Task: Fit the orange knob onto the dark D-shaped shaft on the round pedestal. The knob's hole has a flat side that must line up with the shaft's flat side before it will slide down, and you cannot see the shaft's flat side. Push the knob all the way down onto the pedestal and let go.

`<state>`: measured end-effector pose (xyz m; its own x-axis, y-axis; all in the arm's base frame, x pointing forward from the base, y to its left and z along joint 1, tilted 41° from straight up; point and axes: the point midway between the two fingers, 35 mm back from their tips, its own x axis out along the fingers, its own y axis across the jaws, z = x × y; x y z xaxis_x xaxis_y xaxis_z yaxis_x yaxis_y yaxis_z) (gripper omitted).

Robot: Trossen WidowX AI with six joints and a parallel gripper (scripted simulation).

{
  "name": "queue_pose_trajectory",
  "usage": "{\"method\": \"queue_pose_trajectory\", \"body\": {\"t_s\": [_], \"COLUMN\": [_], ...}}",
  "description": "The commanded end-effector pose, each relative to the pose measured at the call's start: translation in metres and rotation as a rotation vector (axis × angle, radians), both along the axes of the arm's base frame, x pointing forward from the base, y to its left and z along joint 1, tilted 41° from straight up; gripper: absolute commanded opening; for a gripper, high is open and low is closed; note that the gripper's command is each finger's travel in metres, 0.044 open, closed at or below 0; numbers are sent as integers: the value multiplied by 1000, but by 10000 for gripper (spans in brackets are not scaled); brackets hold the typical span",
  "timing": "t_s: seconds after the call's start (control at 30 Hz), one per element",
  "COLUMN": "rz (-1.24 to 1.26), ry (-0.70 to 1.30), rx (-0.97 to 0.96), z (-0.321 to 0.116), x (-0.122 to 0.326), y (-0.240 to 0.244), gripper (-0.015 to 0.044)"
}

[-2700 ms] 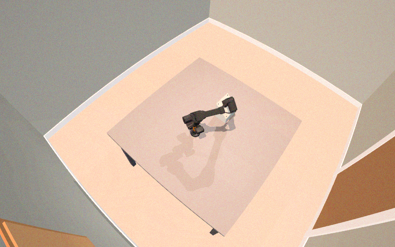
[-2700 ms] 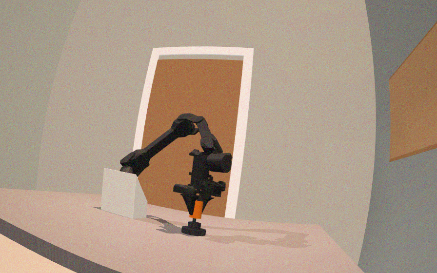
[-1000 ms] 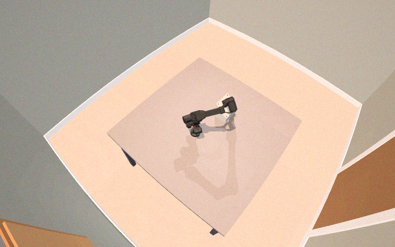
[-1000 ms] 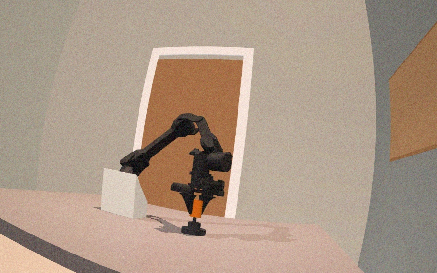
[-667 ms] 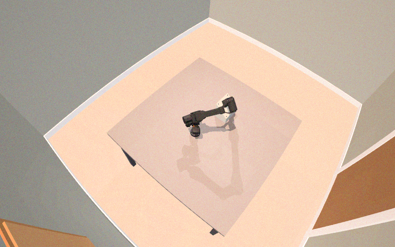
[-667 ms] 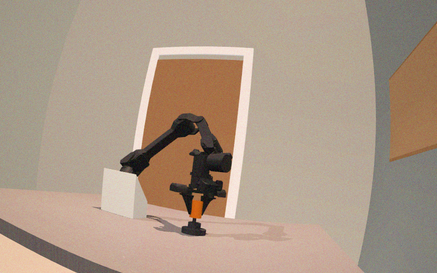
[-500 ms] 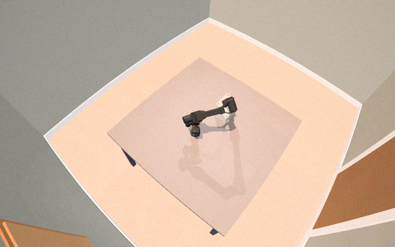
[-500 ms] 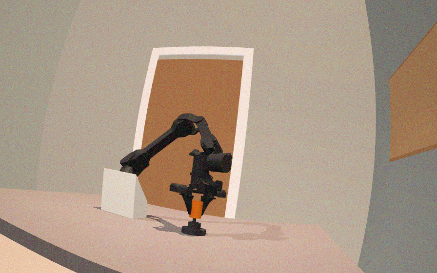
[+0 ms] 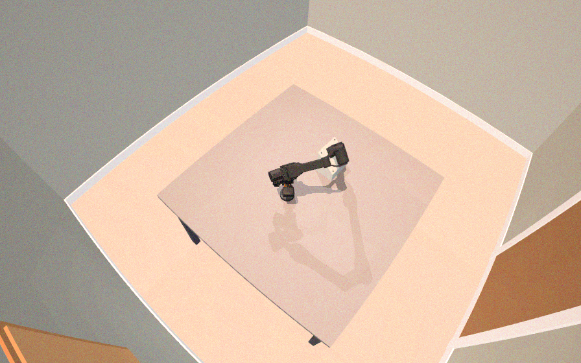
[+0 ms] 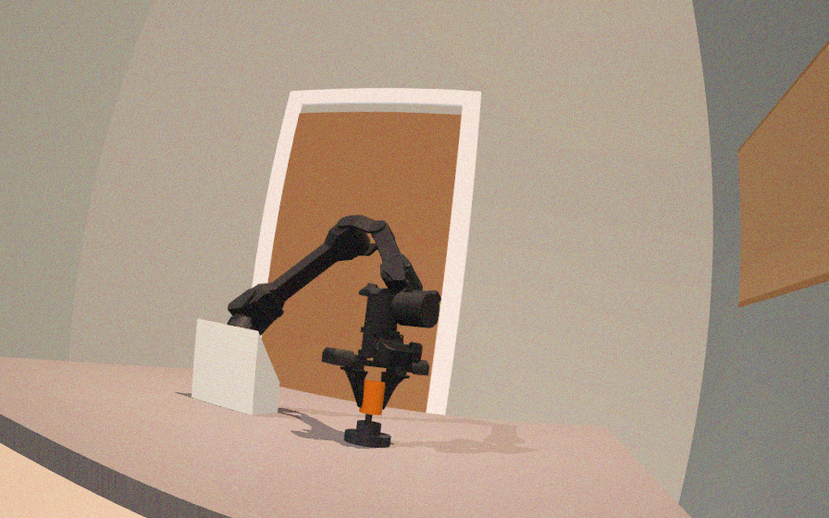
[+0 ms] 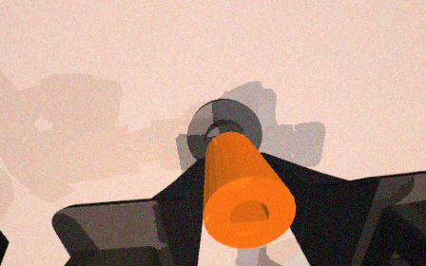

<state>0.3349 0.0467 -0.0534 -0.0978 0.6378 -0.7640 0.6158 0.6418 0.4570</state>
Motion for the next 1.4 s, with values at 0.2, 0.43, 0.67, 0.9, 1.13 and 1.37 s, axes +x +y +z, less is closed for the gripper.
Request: {"method": "queue_pose_trajectory", "body": {"t_s": [0.2,0.43,0.67,0.9,1.13,1.37], "rz": [-40,-164,-164,-164,-164,-292], "ry": [32,135,135,135,135,243], "rx": [-5,-21,-21,-21,-21,-37], "z": [4,1,0,0,3,3], "x": [2,0,0,1,1,1], "y": [-2,0,0,0,-2,-2], "gripper": [0,0,0,0,0,0]}}
